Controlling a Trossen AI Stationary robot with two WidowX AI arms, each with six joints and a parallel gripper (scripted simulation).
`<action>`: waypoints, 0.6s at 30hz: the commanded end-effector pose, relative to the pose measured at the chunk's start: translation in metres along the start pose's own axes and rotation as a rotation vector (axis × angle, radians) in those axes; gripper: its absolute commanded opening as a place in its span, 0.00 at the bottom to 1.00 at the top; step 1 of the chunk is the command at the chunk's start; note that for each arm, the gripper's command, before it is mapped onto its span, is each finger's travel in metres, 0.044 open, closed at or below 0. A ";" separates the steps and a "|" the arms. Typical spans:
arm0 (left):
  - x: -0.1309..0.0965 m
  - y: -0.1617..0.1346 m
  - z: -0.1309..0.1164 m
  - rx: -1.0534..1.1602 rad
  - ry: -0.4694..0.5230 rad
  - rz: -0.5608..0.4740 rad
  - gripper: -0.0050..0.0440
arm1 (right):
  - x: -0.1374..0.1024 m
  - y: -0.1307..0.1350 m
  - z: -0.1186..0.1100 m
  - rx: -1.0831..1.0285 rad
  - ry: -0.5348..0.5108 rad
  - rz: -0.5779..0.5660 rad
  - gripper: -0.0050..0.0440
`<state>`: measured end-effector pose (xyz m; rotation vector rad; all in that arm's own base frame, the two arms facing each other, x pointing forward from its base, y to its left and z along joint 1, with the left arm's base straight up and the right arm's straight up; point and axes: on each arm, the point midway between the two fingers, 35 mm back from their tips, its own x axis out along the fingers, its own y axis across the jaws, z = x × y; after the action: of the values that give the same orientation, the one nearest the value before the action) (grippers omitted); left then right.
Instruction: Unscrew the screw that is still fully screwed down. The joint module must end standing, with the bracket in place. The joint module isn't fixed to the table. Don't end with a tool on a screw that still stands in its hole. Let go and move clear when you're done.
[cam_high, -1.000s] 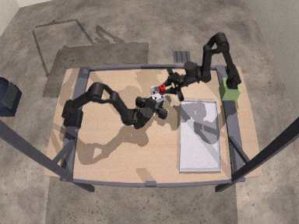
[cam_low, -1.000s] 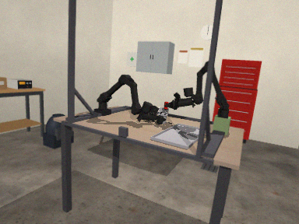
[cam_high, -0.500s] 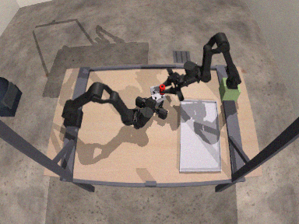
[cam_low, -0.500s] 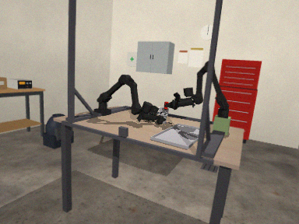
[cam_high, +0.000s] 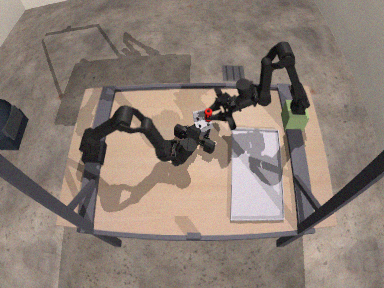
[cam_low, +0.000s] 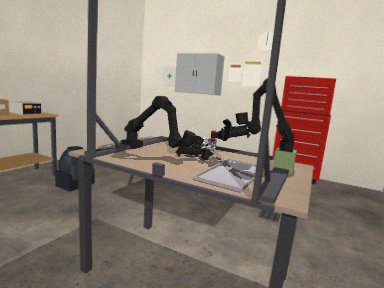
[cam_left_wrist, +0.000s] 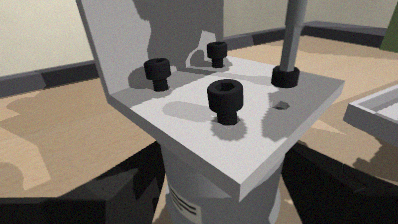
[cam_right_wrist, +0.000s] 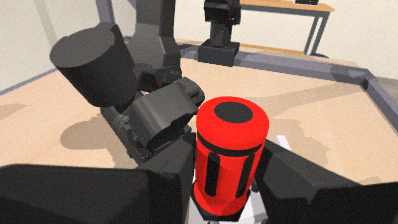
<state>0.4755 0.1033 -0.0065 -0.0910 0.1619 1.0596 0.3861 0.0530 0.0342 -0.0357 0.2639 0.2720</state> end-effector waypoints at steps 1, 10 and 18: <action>0.002 -0.003 0.011 -0.025 -0.013 -0.001 0.60 | 0.002 0.001 0.011 -0.007 -0.032 0.002 0.38; 0.002 -0.003 0.011 -0.025 -0.013 -0.001 0.60 | 0.002 0.001 0.011 -0.007 -0.032 0.002 0.38; 0.002 -0.003 0.011 -0.025 -0.013 -0.001 0.60 | 0.002 0.001 0.011 -0.008 -0.032 0.002 0.38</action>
<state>0.4755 0.1033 -0.0065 -0.0910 0.1619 1.0596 0.3861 0.0530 0.0342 -0.0361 0.2631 0.2720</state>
